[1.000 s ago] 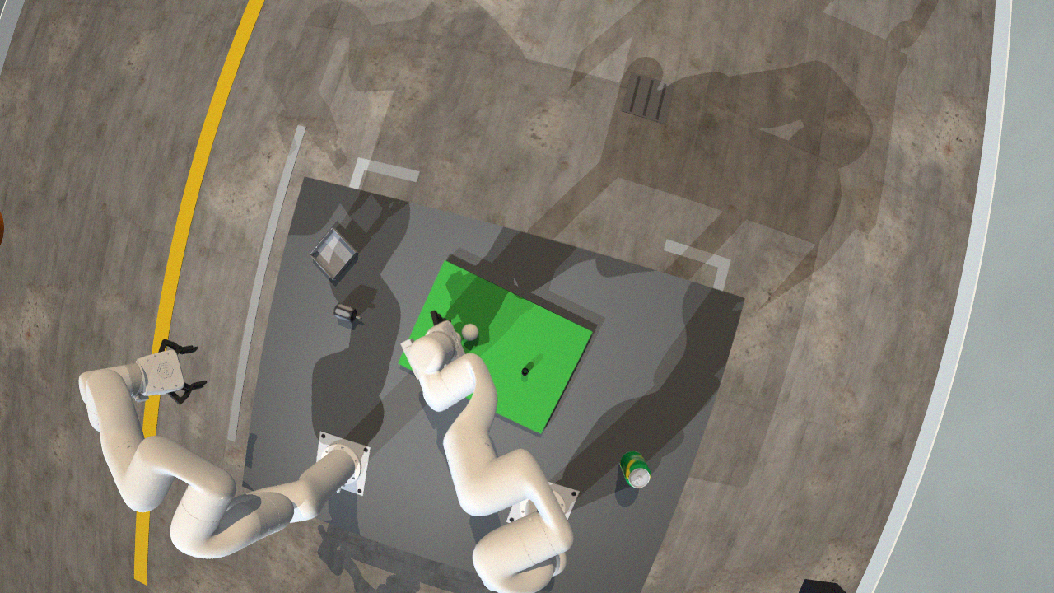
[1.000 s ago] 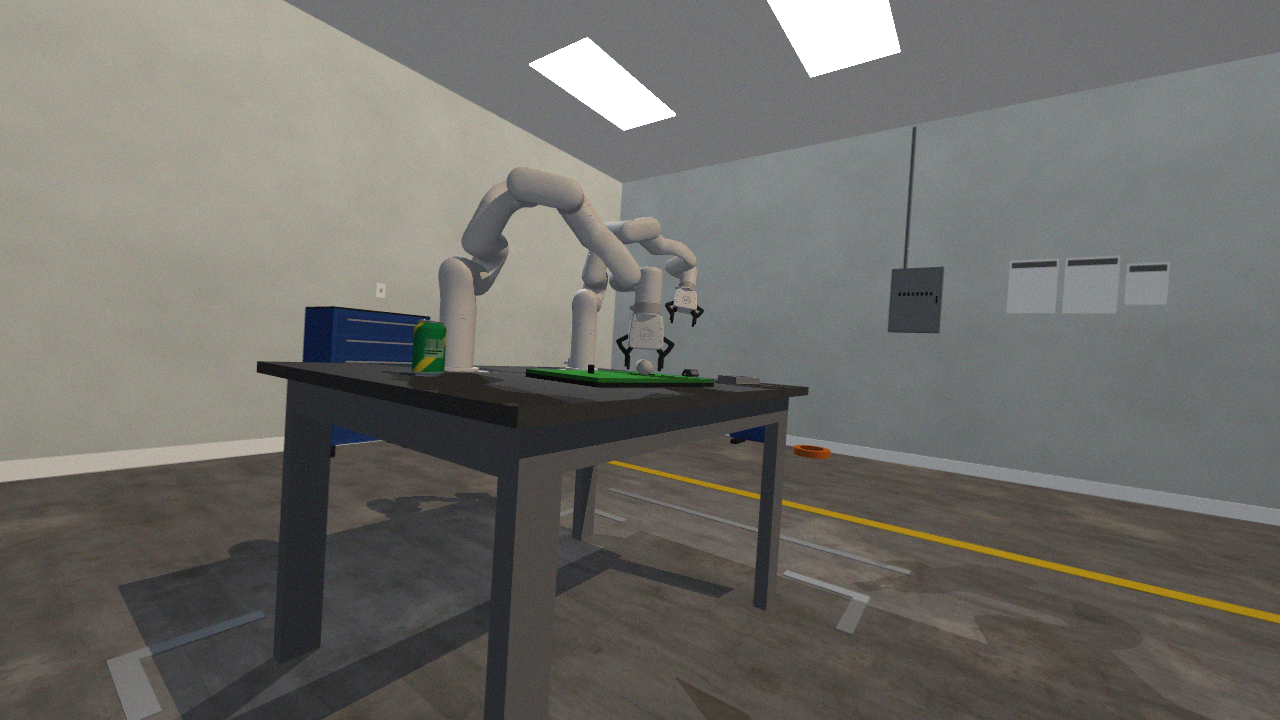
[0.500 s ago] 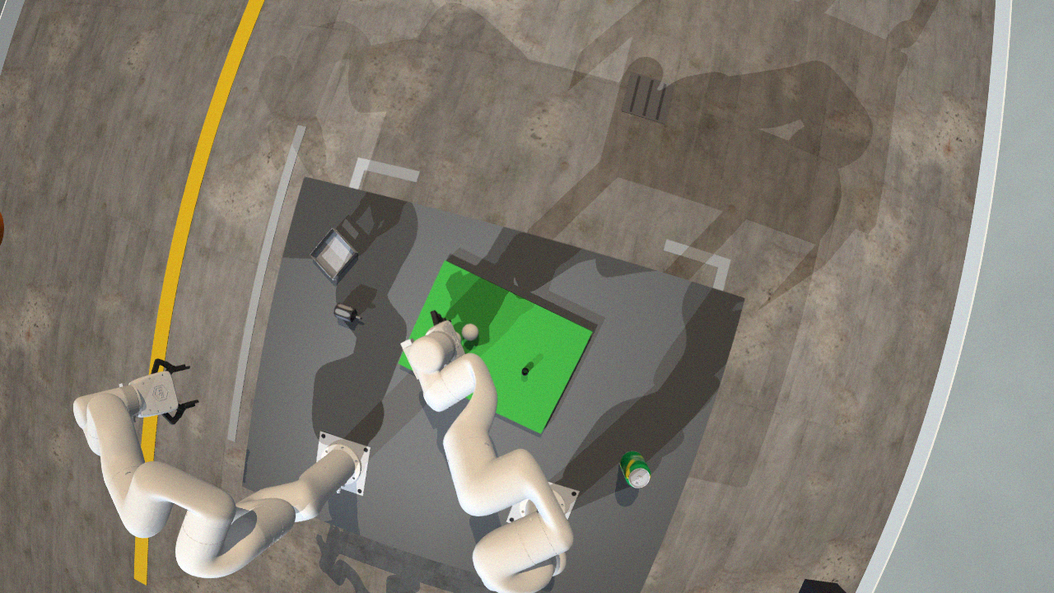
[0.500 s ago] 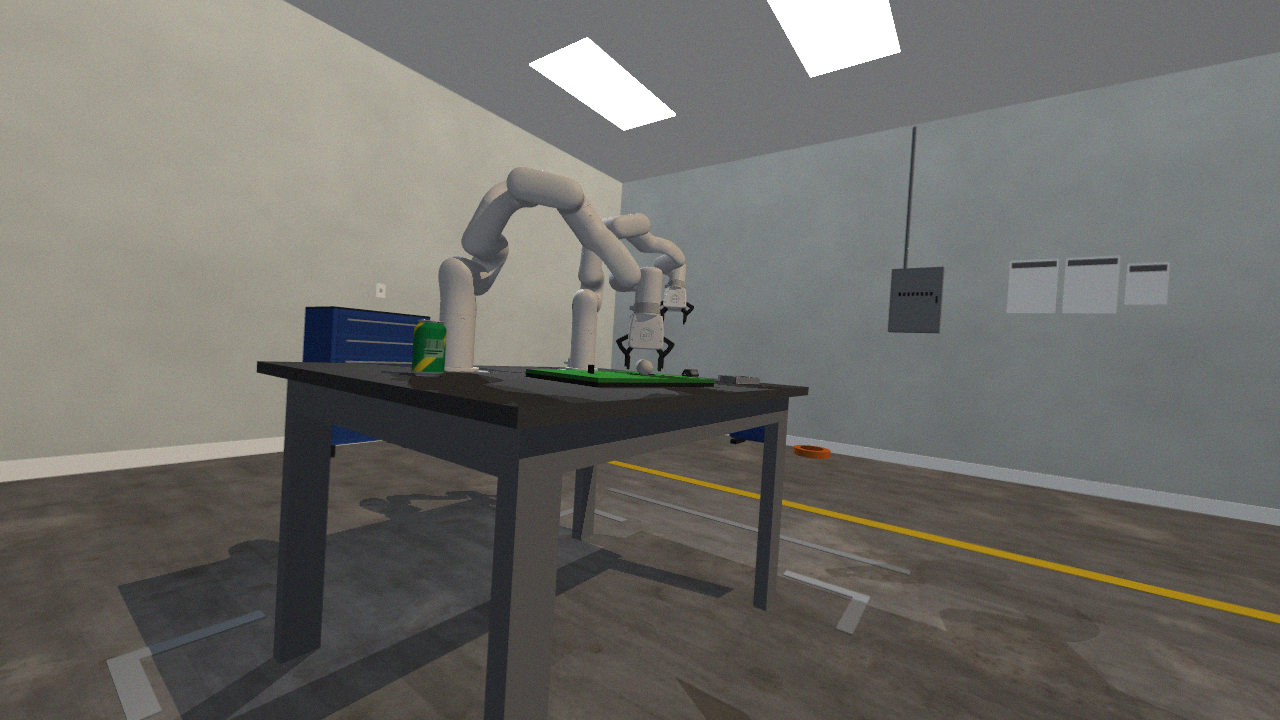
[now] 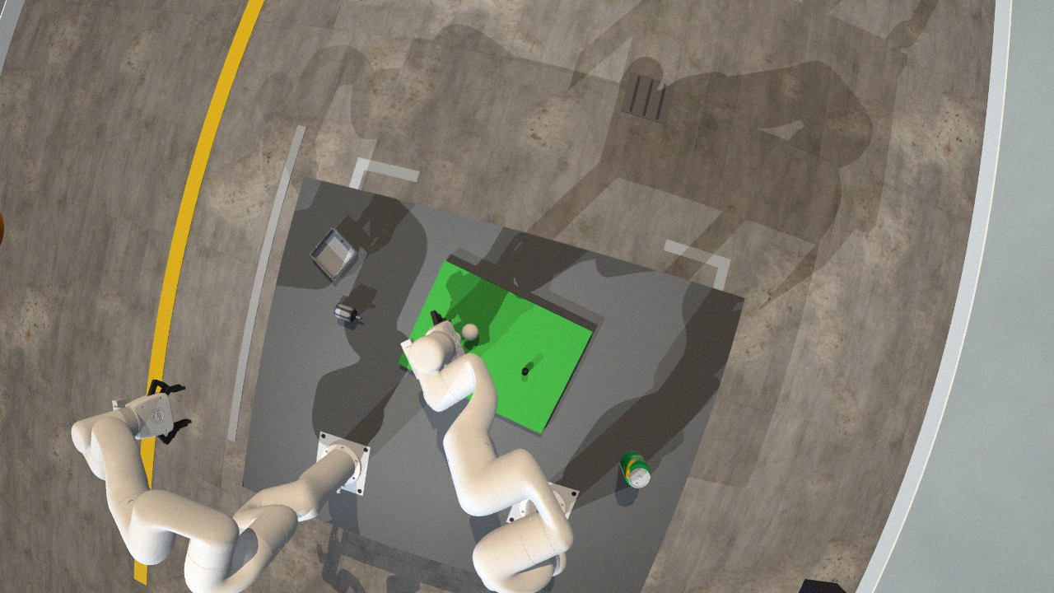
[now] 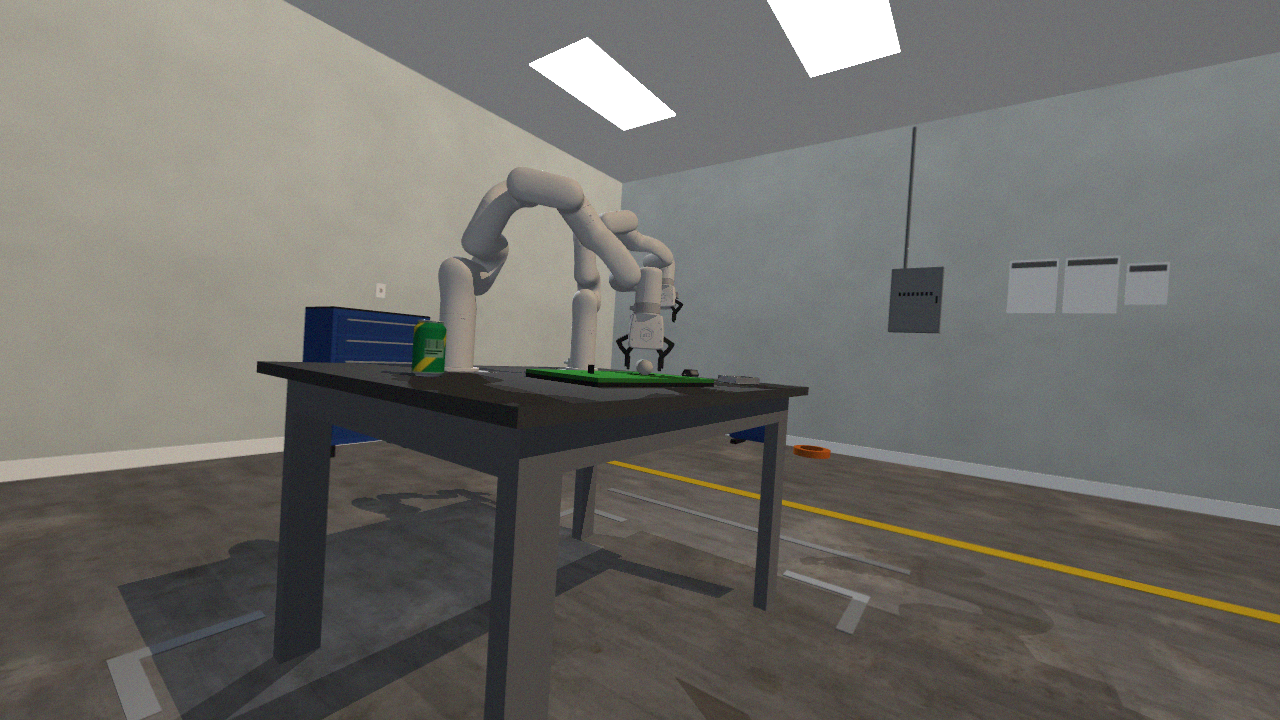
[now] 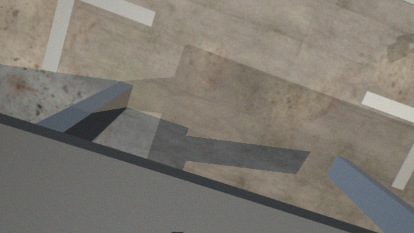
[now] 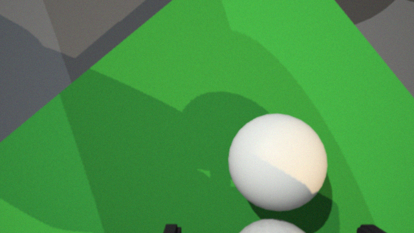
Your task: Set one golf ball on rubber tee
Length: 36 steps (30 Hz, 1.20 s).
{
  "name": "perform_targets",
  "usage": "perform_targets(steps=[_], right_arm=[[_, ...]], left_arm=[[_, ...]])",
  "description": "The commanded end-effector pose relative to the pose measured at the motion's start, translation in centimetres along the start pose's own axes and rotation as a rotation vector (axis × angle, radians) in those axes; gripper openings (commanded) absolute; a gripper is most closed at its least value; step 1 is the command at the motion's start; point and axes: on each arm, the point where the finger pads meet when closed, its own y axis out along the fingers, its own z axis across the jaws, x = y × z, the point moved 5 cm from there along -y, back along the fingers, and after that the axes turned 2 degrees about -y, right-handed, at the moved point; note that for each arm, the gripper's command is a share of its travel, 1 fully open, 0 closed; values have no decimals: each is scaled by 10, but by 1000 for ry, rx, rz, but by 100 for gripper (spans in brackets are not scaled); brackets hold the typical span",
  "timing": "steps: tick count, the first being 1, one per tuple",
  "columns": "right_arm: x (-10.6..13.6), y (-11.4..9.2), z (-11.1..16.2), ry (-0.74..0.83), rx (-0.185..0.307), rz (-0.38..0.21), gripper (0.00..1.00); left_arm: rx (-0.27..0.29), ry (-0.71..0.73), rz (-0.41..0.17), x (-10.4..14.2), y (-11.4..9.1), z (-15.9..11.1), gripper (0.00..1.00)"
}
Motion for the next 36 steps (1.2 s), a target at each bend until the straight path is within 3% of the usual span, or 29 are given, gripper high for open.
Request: perform_targets(steps=[1,20,36], right_arm=[[0,-4,3,9,13,3,100],[0,-4,3,9,13,3,100],[0,-4,3,9,13,3,100]], left_arm=[[7,63,57,-7,-9,-18,100],[-66,287,202,-19,-23,-81,100],[-86,326,225,-20,-25,-91,100]])
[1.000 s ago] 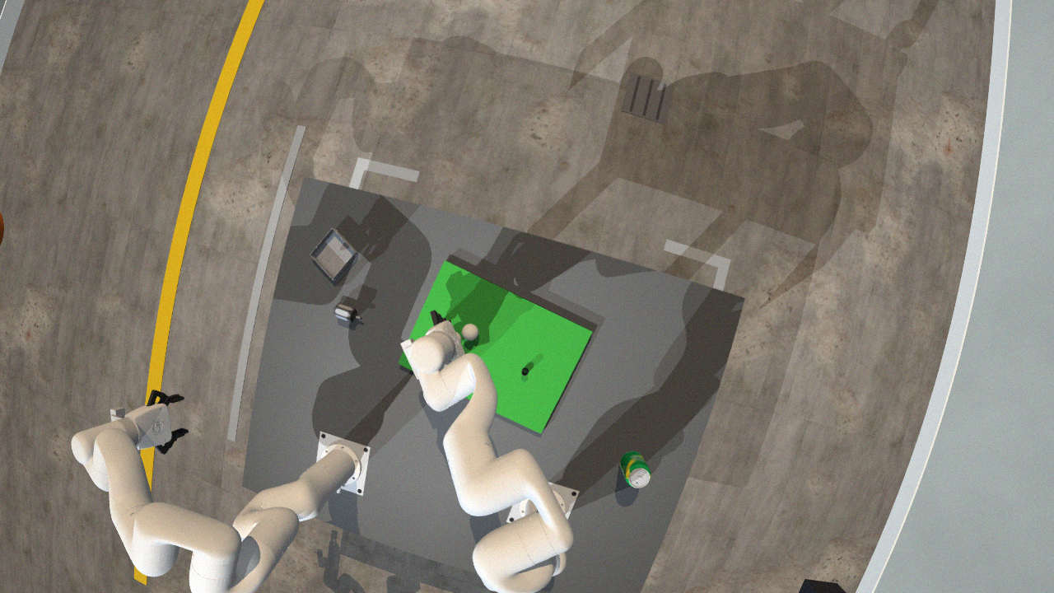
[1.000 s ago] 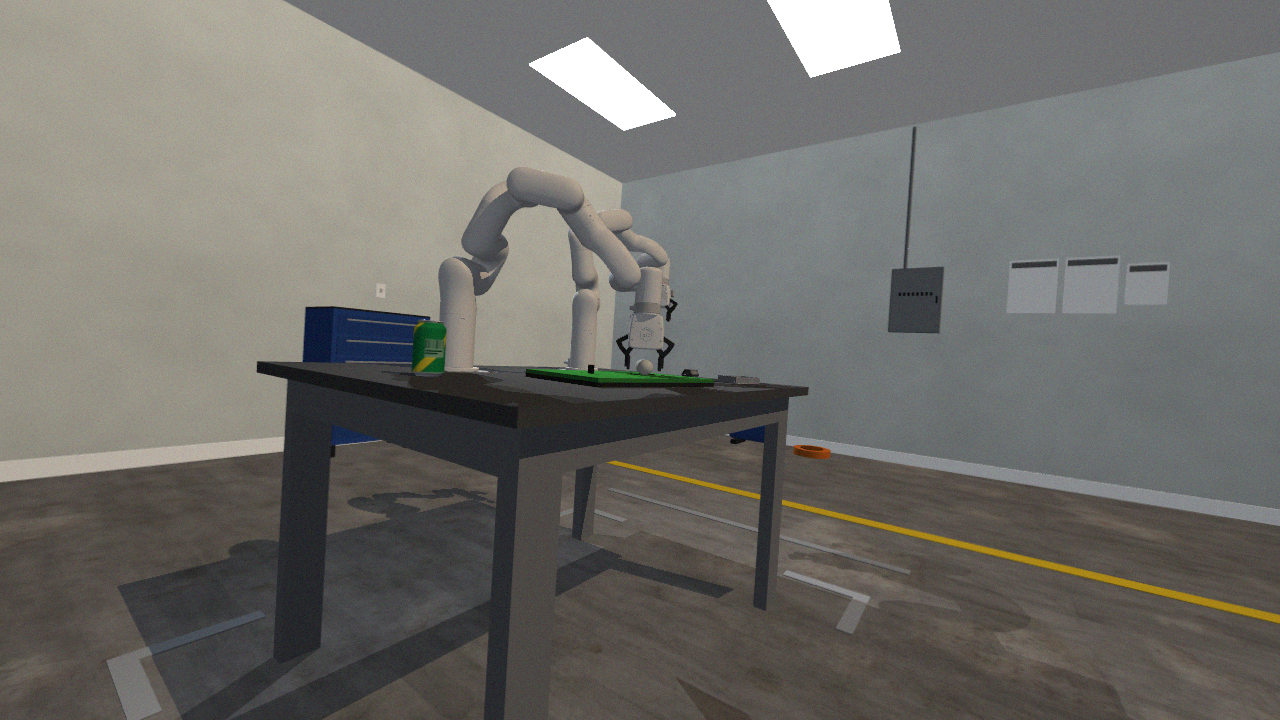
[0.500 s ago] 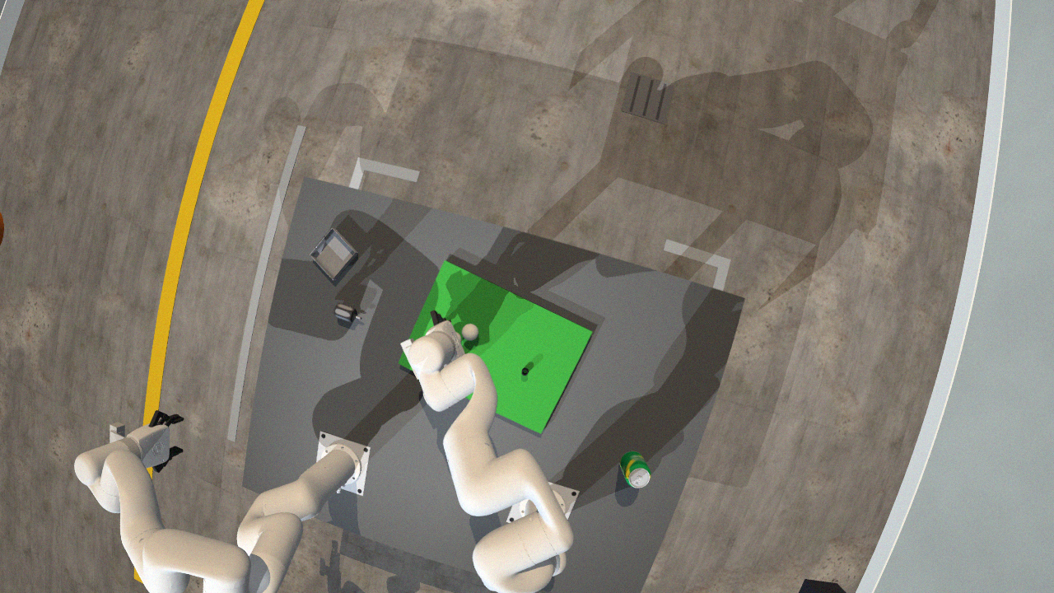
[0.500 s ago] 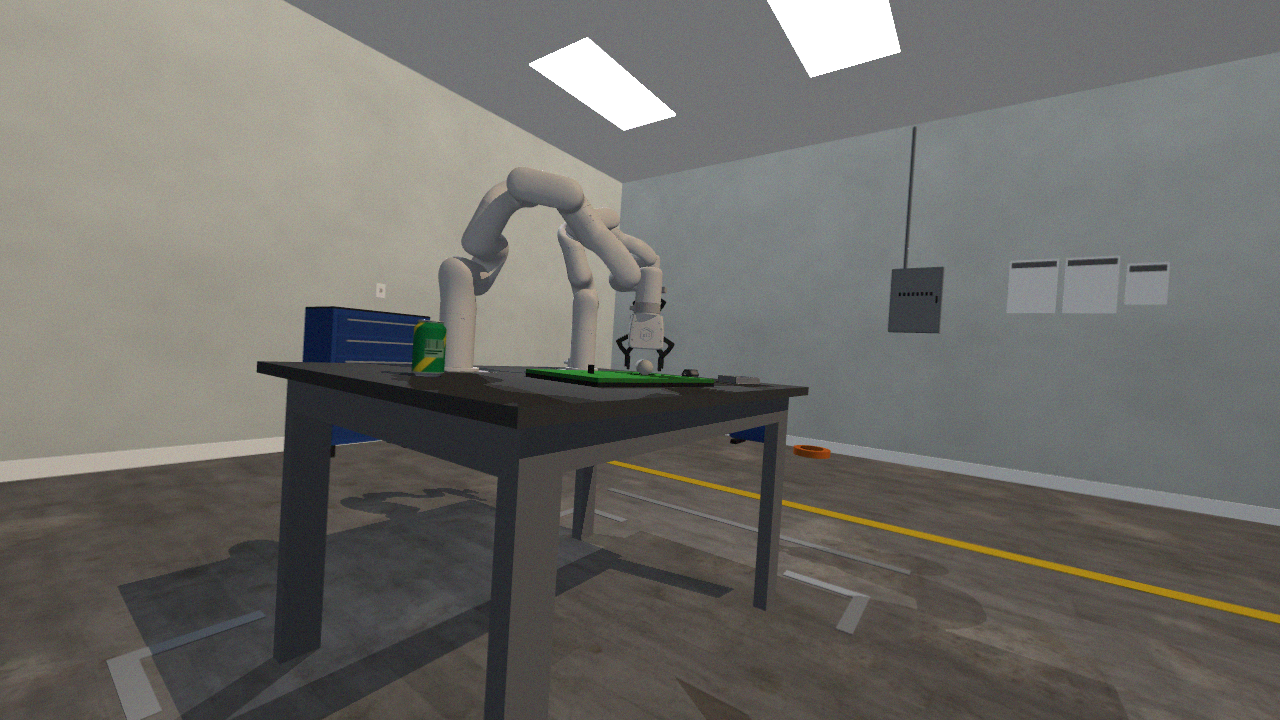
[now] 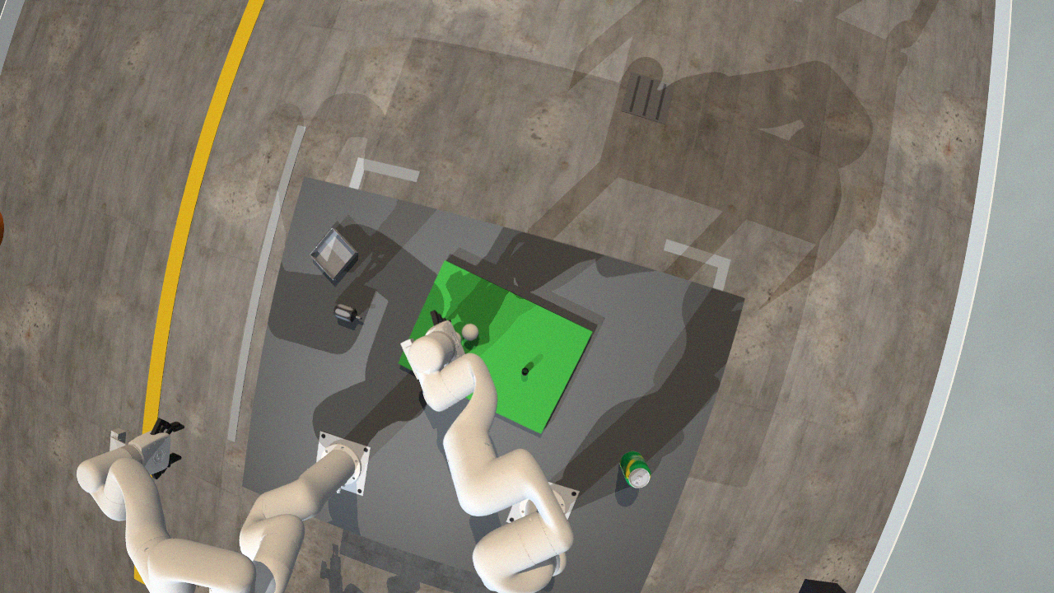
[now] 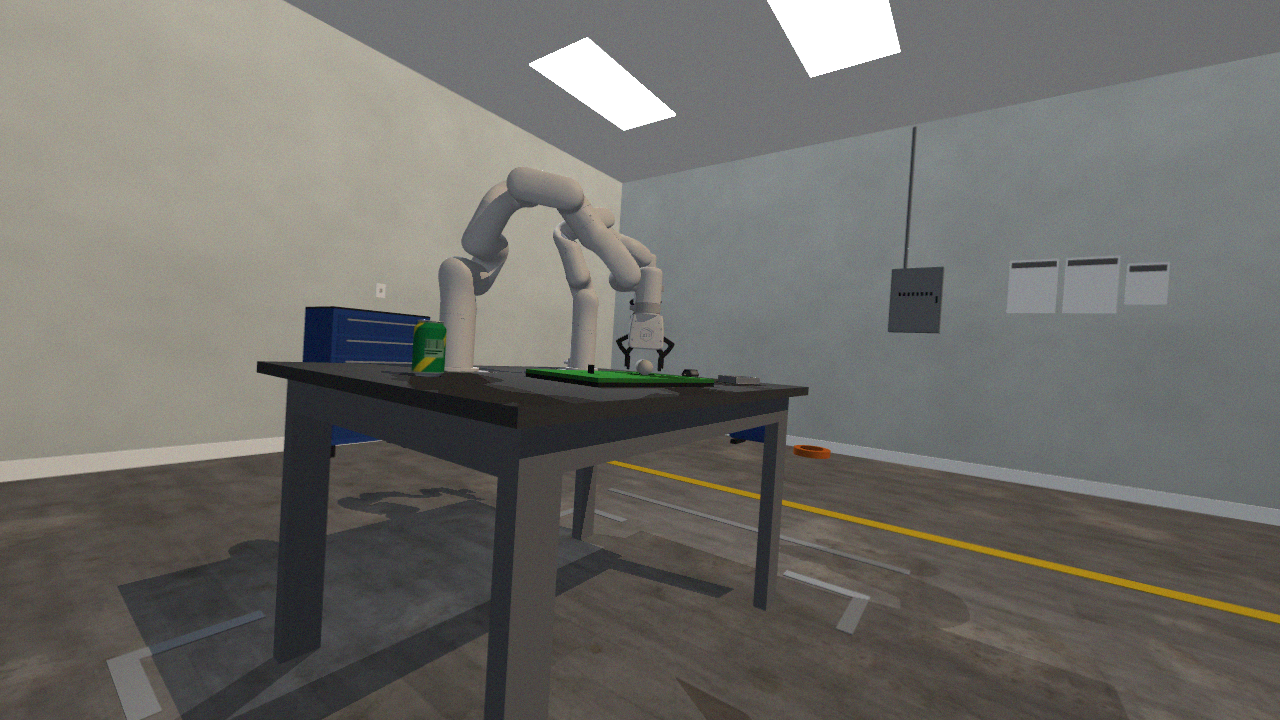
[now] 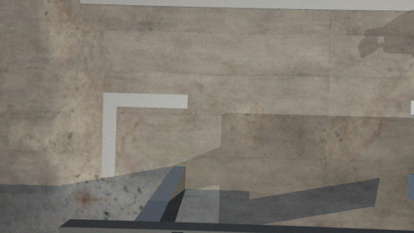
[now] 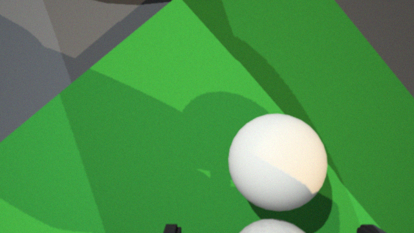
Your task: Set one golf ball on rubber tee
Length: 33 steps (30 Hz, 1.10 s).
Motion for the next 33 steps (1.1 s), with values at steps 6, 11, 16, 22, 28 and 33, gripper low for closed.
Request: perform_targets(steps=[6,11,16,22,28,33], right_arm=[[0,-4,3,9,13,3,0],[0,-4,3,9,13,3,0],[0,-17,4,9,13,3,0],[0,-83,4,9,13,2,0],[0,-104,3,8,13,3,0],[3,-105,0,-4,13,2,0]], left_arm=[[1,14,13,-2,-4,2,100],[1,14,13,-2,-4,2,100],[1,14,13,-2,-4,2,100],[1,14,13,-2,-4,2,100],[1,14,13,-2,-4,2,100],[1,14,13,-2,-4,2,100]])
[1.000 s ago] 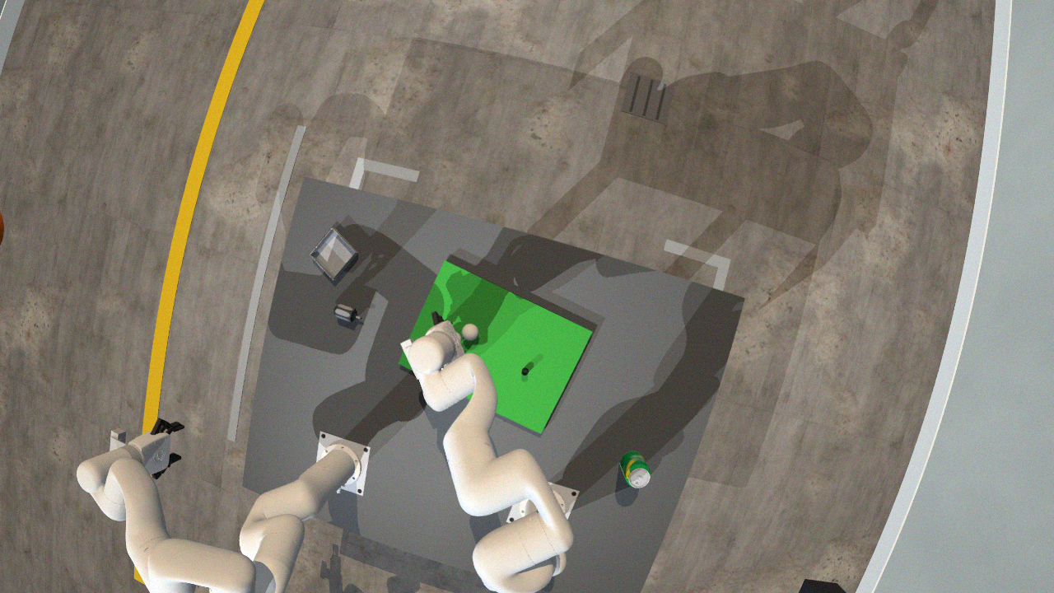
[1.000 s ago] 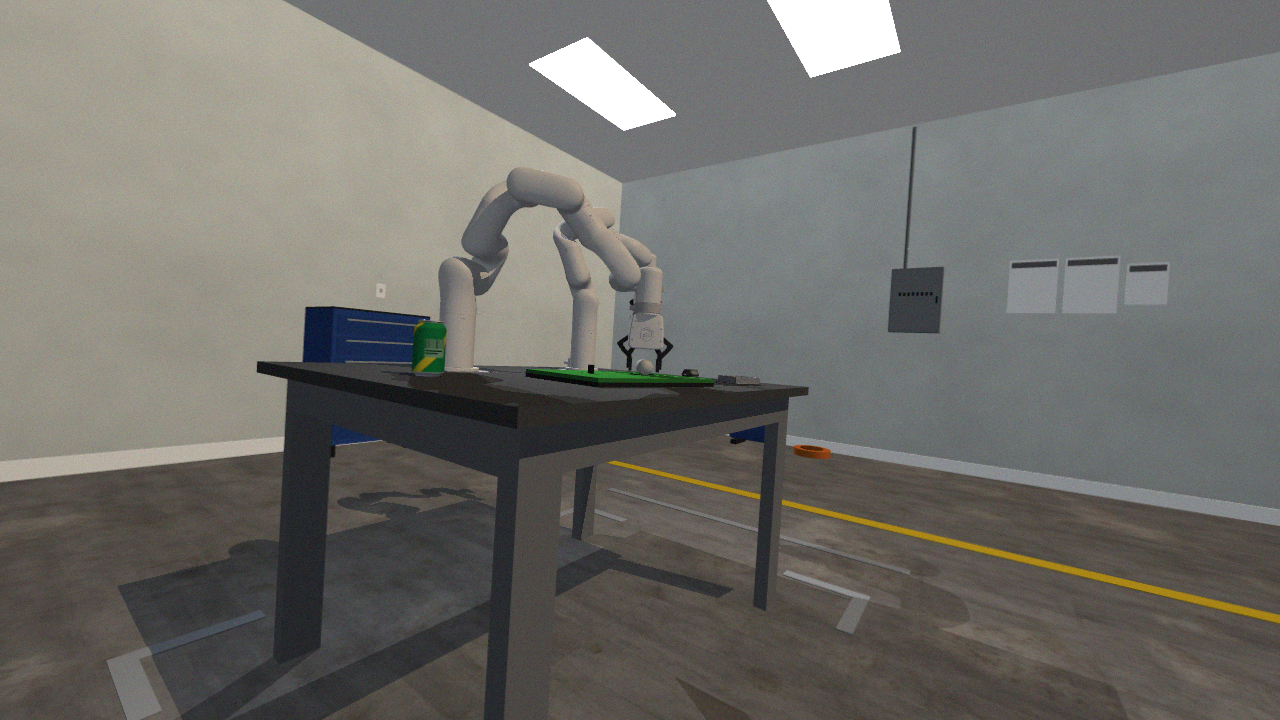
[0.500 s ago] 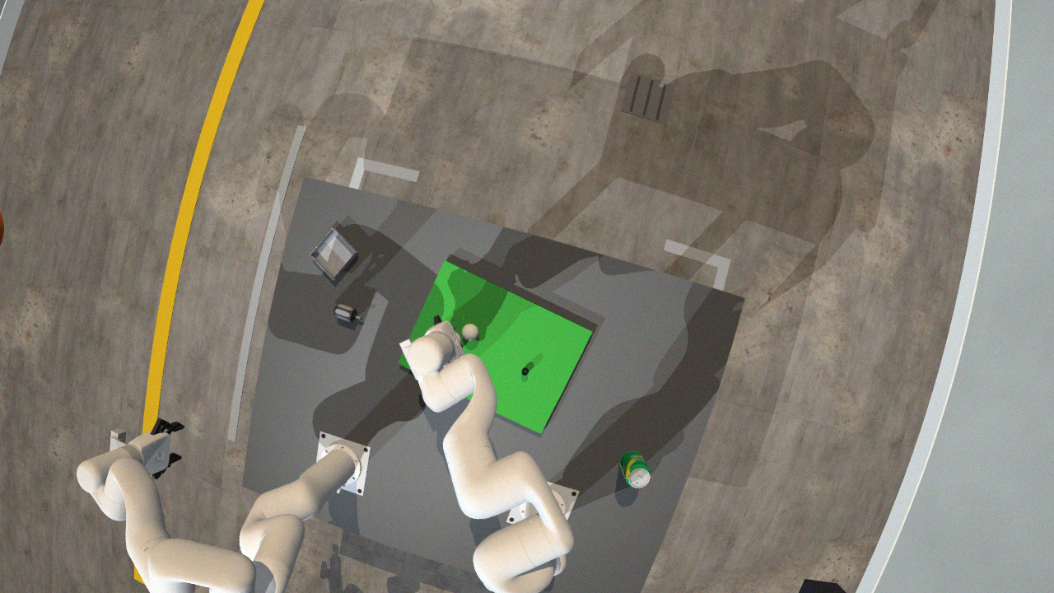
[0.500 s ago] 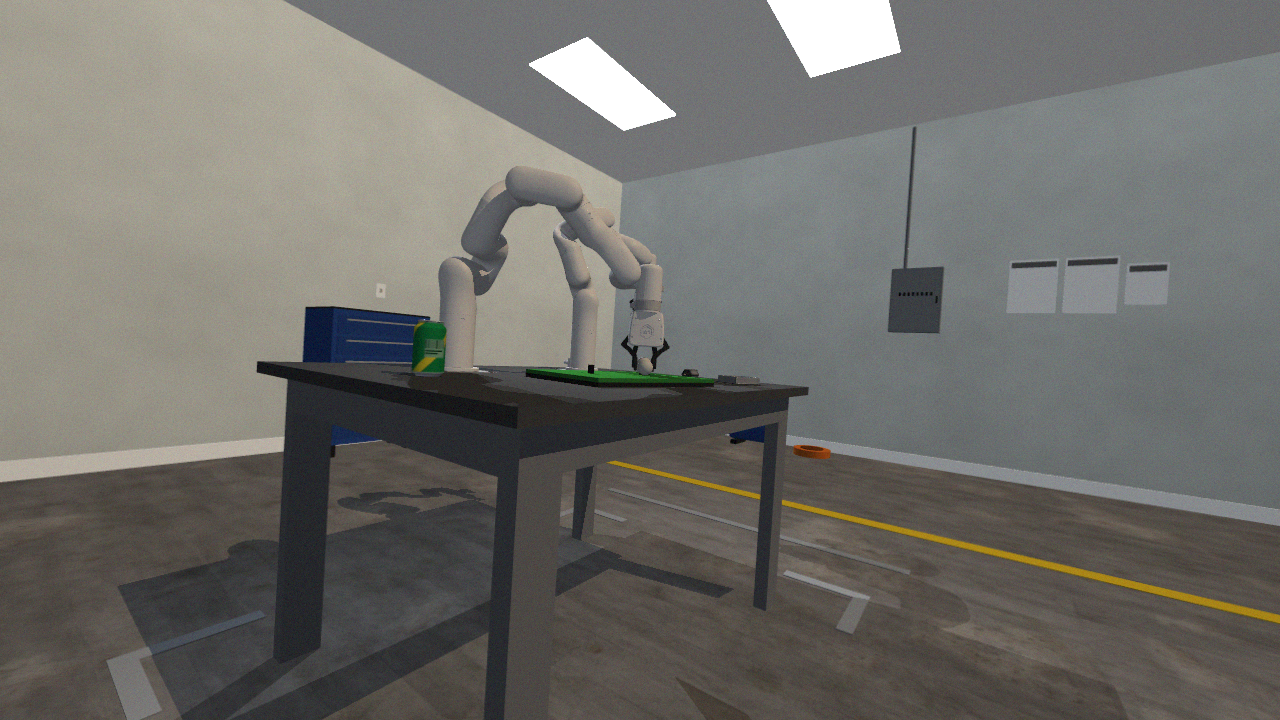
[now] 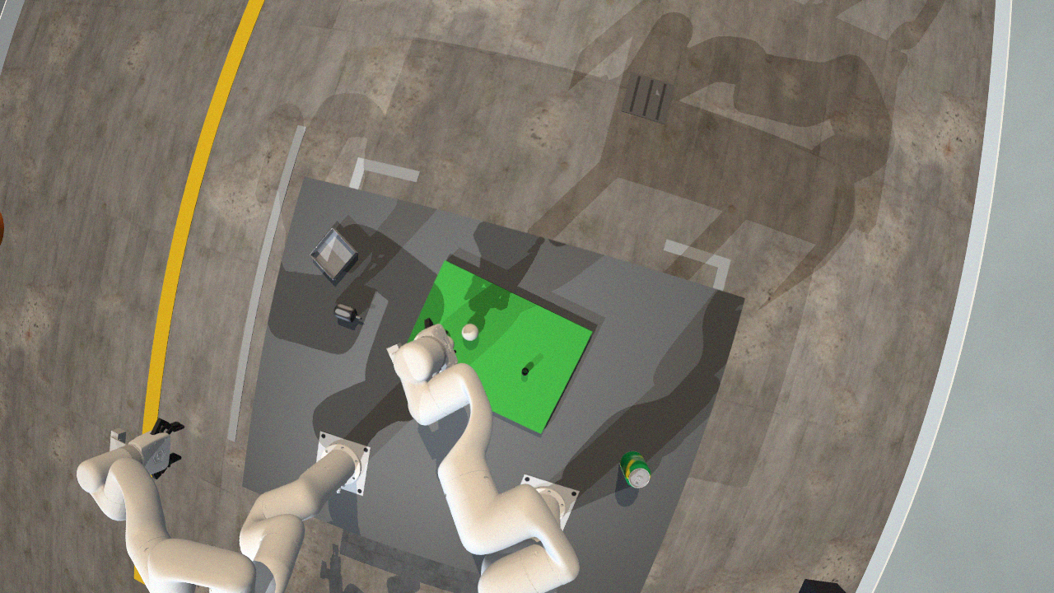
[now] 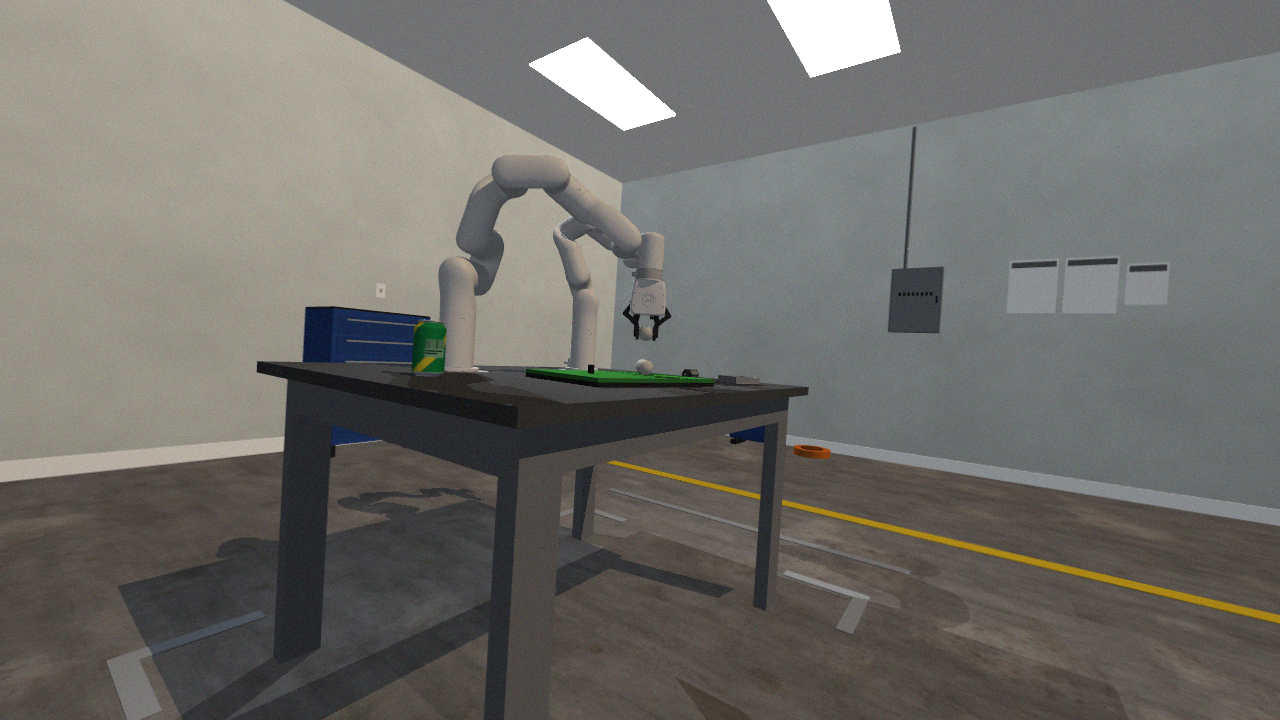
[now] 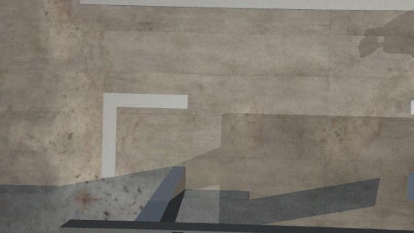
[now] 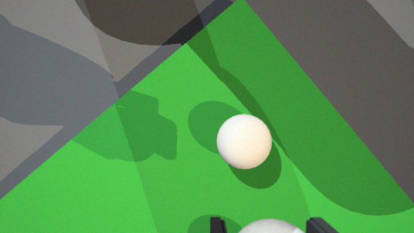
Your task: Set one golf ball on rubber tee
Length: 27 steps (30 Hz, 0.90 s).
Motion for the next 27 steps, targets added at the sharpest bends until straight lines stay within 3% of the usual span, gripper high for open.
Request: perform_targets(steps=[1,7,9,19,23,27], right_arm=[[5,-8,-1,-14,12,1,0],[39,-16,-29,-18,9,-8,0],[39,-16,-29,-18,9,-8,0],[114,-28,-117,-10,8,-9,0],[128,-29,-140,-7,11,-4,0],[131,-29,-146,-7,12,-3,0]], left_arm=[[1,12,13,-2,-4,2,100],[1,12,13,-2,-4,2,100],[1,12,13,-2,-4,2,100],[1,12,13,-2,-4,2,100],[1,12,13,-2,-4,2,100],[1,12,13,-2,-4,2,100]])
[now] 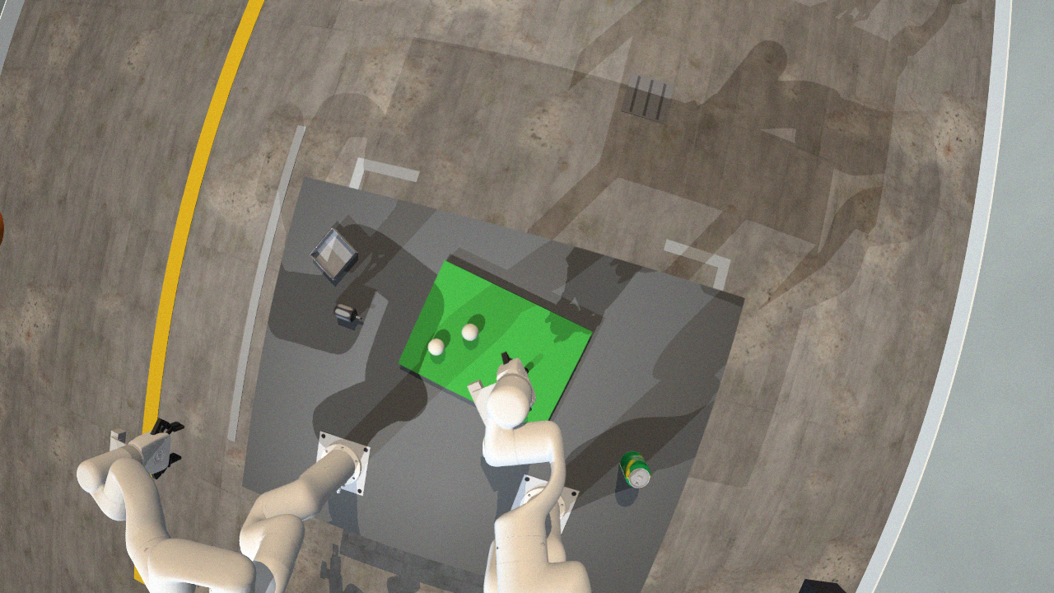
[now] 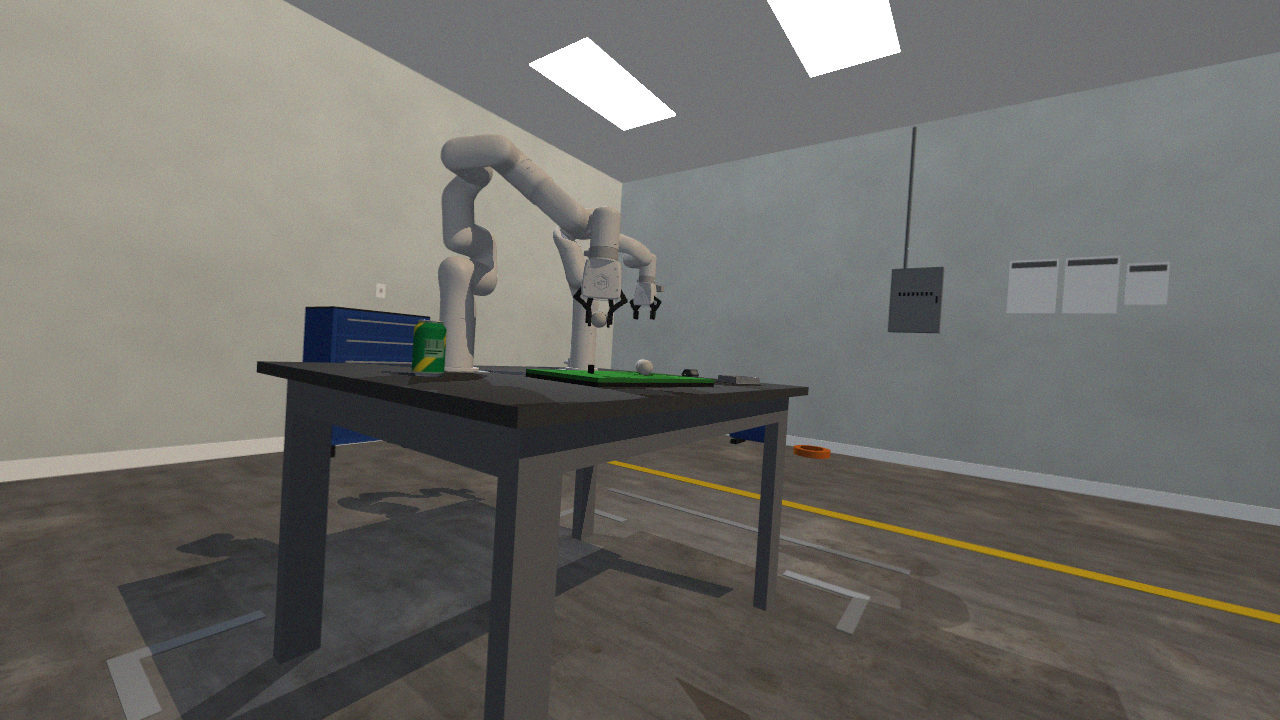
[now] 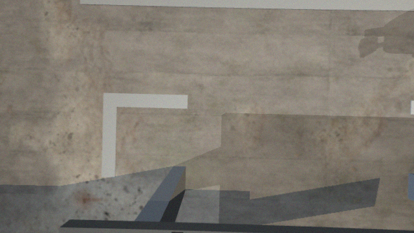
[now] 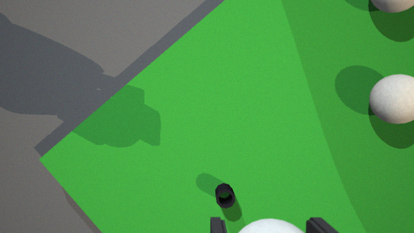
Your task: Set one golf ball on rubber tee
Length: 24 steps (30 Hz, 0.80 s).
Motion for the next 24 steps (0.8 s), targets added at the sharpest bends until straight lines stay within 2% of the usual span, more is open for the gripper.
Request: perform_targets(steps=[1,7,14,16,19,24], right_arm=[[6,-6,-10,-13,22,1,0],[6,0,-11,-13,22,1,0],[7,66,-10,-12,22,0,0],[7,66,-10,-12,22,0,0],[4,78,-10,-7,22,1,0],[4,80,-10,-7,22,1,0]], left_arm=[[1,12,13,-2,-4,2,100],[1,12,13,-2,-4,2,100],[1,12,13,-2,-4,2,100],[1,12,13,-2,-4,2,100],[1,12,13,-2,-4,2,100],[1,12,13,-2,-4,2,100]])
